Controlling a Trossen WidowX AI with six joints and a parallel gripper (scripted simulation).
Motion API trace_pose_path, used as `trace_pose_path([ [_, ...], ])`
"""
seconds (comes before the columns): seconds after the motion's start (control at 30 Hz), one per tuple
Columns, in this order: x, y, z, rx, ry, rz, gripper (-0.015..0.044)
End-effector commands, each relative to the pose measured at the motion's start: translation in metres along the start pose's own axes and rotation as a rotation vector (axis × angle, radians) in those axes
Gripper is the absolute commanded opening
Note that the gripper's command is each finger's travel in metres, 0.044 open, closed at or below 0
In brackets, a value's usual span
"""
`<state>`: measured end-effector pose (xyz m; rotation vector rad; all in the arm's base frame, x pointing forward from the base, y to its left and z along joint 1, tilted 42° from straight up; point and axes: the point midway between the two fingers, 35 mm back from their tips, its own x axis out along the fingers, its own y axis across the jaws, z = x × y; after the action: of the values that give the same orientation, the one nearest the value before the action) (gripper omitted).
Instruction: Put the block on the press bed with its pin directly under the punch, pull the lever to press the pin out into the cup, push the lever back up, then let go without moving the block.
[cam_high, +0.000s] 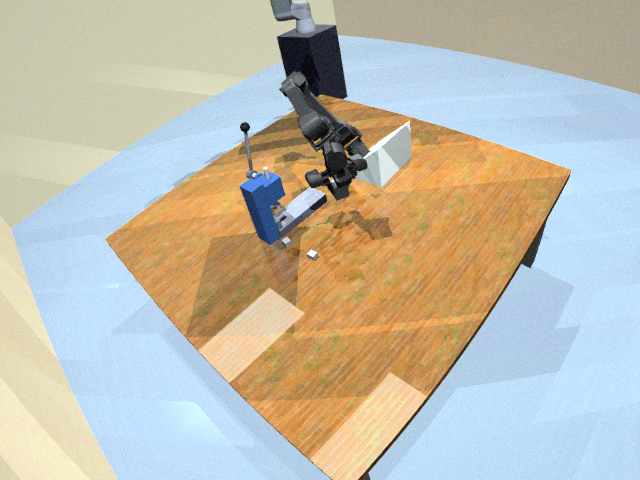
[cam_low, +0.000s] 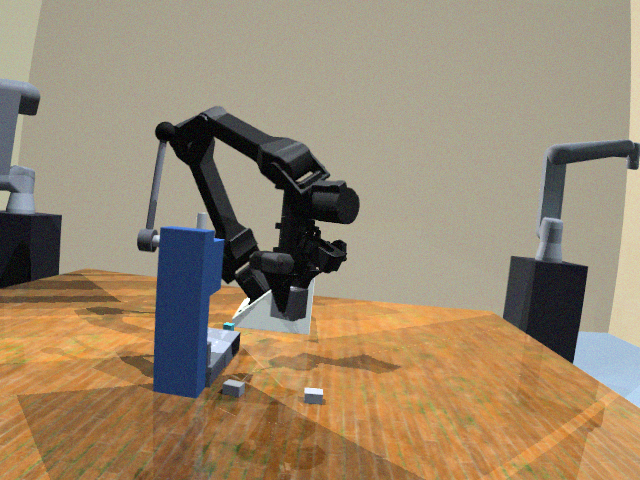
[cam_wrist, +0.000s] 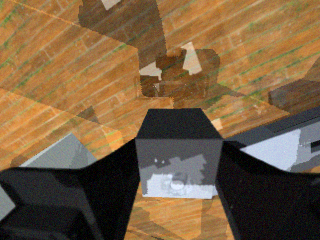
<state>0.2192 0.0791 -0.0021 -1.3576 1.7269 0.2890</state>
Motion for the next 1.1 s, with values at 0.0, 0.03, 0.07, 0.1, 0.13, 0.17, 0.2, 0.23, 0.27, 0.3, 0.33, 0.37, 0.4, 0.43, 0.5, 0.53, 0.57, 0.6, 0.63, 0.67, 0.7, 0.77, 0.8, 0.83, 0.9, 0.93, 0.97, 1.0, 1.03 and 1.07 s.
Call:
trace_pose_path([
  [0.0, -0.025, 0.001, -0.002, 0.008, -0.008, 0.0, 0.0],
  [0.03, -0.026, 0.001, -0.002, 0.008, -0.007, 0.0, 0.0],
  [0.07, -0.026, 0.001, -0.002, 0.008, -0.007, 0.0, 0.0],
  [0.1, -0.026, 0.001, -0.002, 0.008, -0.007, 0.0, 0.0],
  [0.13, -0.026, 0.0, -0.003, 0.008, -0.007, 0.0, 0.0],
  [0.17, -0.027, -0.001, -0.005, 0.008, -0.008, 0.0, 0.0],
  [0.2, -0.029, -0.004, -0.008, 0.007, -0.008, 0.0, 0.0],
  [0.23, -0.032, -0.007, -0.012, 0.007, -0.008, 0.0, 0.0],
  [0.27, -0.034, -0.01, -0.017, 0.006, -0.008, -0.001, 0.0],
  [0.3, -0.036, -0.013, -0.021, 0.006, -0.008, -0.001, 0.0],
  [0.33, -0.038, -0.015, -0.026, 0.005, -0.008, -0.001, 0.0],
  [0.37, -0.04, -0.018, -0.031, 0.005, -0.008, -0.001, 0.0],
  [0.4, -0.042, -0.02, -0.035, 0.007, -0.009, 0.002, 0.0],
  [0.43, -0.043, -0.022, -0.04, 0.009, -0.009, 0.005, 0.0],
  [0.5, -0.047, -0.025, -0.049, 0.013, -0.01, 0.011, 0.0],
  [0.53, -0.048, -0.026, -0.053, 0.015, -0.01, 0.014, 0.0],
  [0.57, -0.049, -0.028, -0.057, 0.016, -0.01, 0.017, 0.0],
  [0.6, -0.05, -0.029, -0.06, 0.016, -0.01, 0.017, 0.0],
  [0.63, -0.052, -0.031, -0.064, 0.016, -0.01, 0.017, 0.0],
  [0.67, -0.053, -0.033, -0.069, 0.014, -0.01, 0.015, 0.0],
  [0.7, -0.055, -0.035, -0.074, 0.013, -0.009, 0.013, 0.0],
  [0.77, -0.058, -0.039, -0.085, 0.01, -0.008, 0.009, 0.0],
  [0.8, -0.06, -0.041, -0.09, 0.008, -0.007, 0.007, 0.0],
  [0.83, -0.061, -0.043, -0.096, 0.007, -0.007, 0.005, 0.0],
  [0.9, -0.064, -0.047, -0.107, 0.004, -0.005, 0.002, 0.0],
  [0.93, -0.065, -0.048, -0.112, 0.002, -0.004, 0.0, 0.0],
  [0.97, -0.067, -0.05, -0.118, 0.001, -0.003, -0.002, 0.0],
  [1.0, -0.068, -0.051, -0.122, -0.001, -0.002, -0.004, 0.0],
  [1.03, -0.068, -0.052, -0.125, -0.001, -0.002, -0.005, 0.0],
  [1.07, -0.069, -0.052, -0.126, -0.002, -0.001, -0.005, 0.0],
])
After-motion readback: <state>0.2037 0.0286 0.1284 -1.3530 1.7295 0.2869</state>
